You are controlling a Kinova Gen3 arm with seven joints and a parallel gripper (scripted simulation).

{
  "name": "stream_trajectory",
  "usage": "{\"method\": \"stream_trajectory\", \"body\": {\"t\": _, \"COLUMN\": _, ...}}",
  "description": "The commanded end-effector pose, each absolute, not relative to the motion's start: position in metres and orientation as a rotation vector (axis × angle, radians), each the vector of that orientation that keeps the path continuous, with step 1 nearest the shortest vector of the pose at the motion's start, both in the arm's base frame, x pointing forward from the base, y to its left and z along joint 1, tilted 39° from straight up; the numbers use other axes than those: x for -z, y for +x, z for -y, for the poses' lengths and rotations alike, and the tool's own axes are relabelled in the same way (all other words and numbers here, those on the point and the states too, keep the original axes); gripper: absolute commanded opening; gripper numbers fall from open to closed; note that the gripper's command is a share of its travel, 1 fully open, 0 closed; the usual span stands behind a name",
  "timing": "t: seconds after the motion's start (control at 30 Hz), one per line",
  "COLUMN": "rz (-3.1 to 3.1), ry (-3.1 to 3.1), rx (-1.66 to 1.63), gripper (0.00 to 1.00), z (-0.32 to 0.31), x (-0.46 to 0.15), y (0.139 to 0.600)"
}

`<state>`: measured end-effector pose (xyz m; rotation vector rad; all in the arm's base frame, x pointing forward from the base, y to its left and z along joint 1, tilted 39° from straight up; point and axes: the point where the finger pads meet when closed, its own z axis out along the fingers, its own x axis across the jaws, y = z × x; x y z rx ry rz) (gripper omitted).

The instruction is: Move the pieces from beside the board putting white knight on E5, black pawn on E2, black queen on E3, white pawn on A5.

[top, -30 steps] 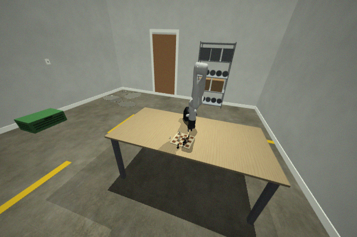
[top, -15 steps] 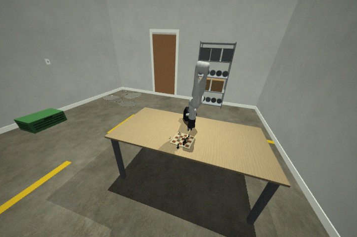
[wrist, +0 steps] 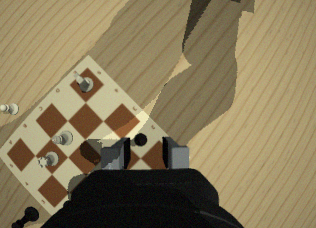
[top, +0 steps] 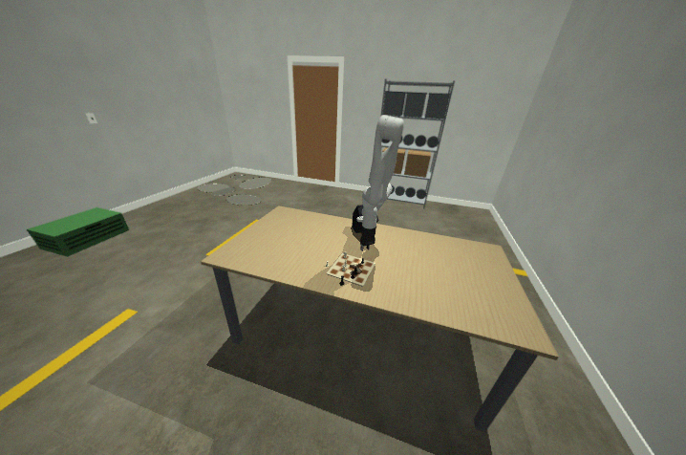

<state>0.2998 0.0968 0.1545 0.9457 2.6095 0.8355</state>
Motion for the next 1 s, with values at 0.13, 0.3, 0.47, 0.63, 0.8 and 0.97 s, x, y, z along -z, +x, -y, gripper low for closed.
{"method": "stream_trajectory", "body": {"t": 0.13, "rz": -2.547, "ry": 0.957, "rx": -0.850, "gripper": 0.68, "z": -0.0915, "x": -0.1561, "y": 0.3004}}
{"method": "stream_trajectory", "body": {"t": 0.3, "rz": -2.545, "ry": 0.957, "rx": -0.852, "gripper": 0.68, "z": -0.0909, "x": -0.1575, "y": 0.3003}}
{"method": "stream_trajectory", "body": {"t": 0.47, "rz": -2.543, "ry": 0.957, "rx": -0.854, "gripper": 0.68, "z": -0.0905, "x": -0.1583, "y": 0.3003}}
{"method": "stream_trajectory", "body": {"t": 0.63, "rz": -2.543, "ry": 0.957, "rx": -0.854, "gripper": 0.68, "z": -0.0904, "x": -0.1585, "y": 0.3003}}
{"method": "stream_trajectory", "body": {"t": 0.8, "rz": -2.542, "ry": 0.957, "rx": -0.854, "gripper": 0.68, "z": -0.0904, "x": -0.1586, "y": 0.3003}}
{"method": "stream_trajectory", "body": {"t": 0.97, "rz": -2.542, "ry": 0.957, "rx": -0.854, "gripper": 1.00, "z": -0.0904, "x": -0.1586, "y": 0.3003}}
